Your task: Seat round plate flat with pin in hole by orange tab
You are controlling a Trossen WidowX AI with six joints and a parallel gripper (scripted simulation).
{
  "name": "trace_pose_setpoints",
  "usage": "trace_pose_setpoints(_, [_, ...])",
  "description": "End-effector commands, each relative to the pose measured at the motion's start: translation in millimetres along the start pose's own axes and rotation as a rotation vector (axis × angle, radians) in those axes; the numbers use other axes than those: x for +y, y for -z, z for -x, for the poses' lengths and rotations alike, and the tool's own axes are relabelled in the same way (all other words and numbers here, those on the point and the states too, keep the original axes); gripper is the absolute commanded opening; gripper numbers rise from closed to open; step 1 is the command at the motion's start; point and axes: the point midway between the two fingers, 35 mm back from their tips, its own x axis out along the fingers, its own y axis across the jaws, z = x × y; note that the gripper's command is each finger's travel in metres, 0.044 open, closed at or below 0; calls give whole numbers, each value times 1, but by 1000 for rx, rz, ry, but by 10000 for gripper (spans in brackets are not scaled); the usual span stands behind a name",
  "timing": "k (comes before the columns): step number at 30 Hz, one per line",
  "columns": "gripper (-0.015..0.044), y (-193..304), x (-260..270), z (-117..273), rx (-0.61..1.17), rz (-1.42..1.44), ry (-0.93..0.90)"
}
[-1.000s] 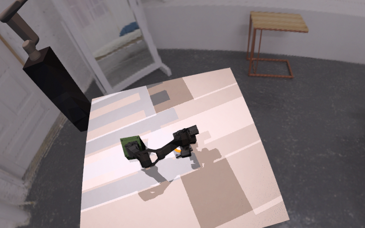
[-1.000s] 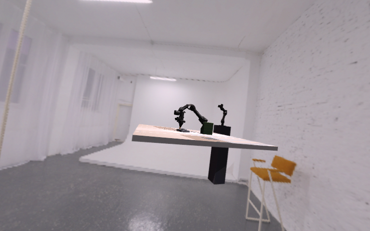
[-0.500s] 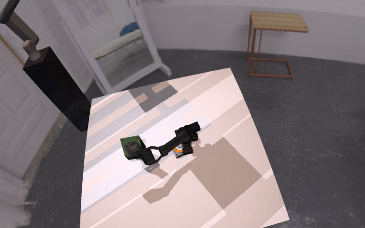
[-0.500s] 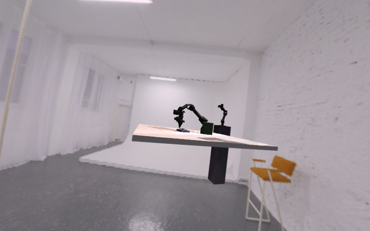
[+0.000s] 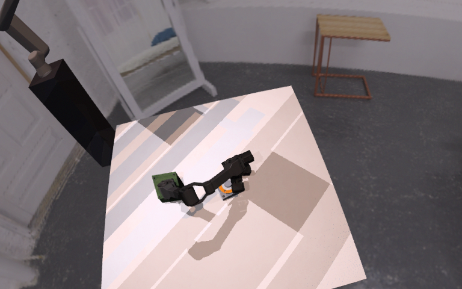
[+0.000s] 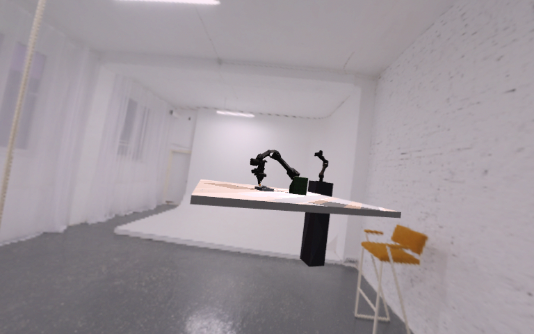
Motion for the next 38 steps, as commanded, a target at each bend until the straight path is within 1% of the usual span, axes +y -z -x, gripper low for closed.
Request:
trace_pose_setpoints(1, [0,-1,4,0,3,-4,-5])
trace_pose_setpoints(10, [0,-1,11,0,3,-4,-5])
trace_pose_setpoints(19, [0,2,10,43,3,-4,-7])
trace_pose_setpoints(20, [0,2,11,43,3,-4,-7])
trace_pose_setpoints(21, [0,2,11,35,3,6,-2])
trace_pose_setpoints(38, [0,2,11,35,3,6,-2])
